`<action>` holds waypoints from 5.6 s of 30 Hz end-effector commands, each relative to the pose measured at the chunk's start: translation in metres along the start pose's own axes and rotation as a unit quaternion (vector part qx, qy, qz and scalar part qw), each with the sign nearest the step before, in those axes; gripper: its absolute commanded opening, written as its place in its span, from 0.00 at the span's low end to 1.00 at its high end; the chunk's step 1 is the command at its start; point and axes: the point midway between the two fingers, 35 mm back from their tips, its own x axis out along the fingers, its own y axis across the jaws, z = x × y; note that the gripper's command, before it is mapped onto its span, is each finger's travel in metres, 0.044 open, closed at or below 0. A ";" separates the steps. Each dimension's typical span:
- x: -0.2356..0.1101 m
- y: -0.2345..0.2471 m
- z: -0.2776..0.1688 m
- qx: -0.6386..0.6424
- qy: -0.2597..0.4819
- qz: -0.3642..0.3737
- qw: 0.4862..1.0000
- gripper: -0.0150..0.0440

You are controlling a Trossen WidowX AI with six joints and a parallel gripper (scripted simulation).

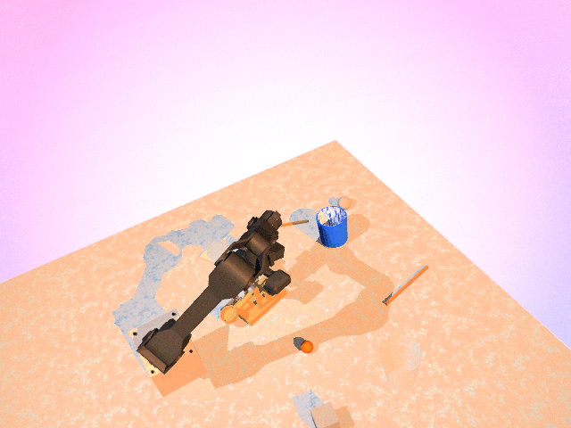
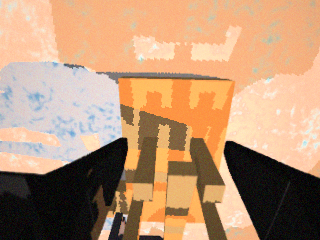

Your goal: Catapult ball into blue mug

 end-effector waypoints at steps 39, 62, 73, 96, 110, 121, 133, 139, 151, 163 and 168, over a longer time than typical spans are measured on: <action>-0.034 0.001 0.000 -0.003 -0.004 0.000 1.000 1.00; 0.003 0.001 -0.001 -0.003 -0.004 -0.001 1.000 1.00; 0.001 0.000 0.000 0.002 -0.005 0.000 1.000 0.73; -0.047 0.001 0.000 0.000 -0.004 0.000 1.000 0.25; -0.024 0.001 0.001 -0.001 -0.004 0.000 1.000 0.25; -0.006 0.001 0.001 -0.002 -0.004 -0.001 1.000 0.25; 0.000 0.000 0.001 0.002 -0.002 0.000 1.000 0.25; 0.000 0.000 0.001 0.002 -0.002 0.000 1.000 0.48; -0.023 0.001 0.003 0.002 -0.002 0.002 1.000 1.00; -0.086 0.003 0.004 -0.003 -0.008 0.002 1.000 1.00; -0.127 0.003 0.006 -0.001 -0.011 0.004 1.000 1.00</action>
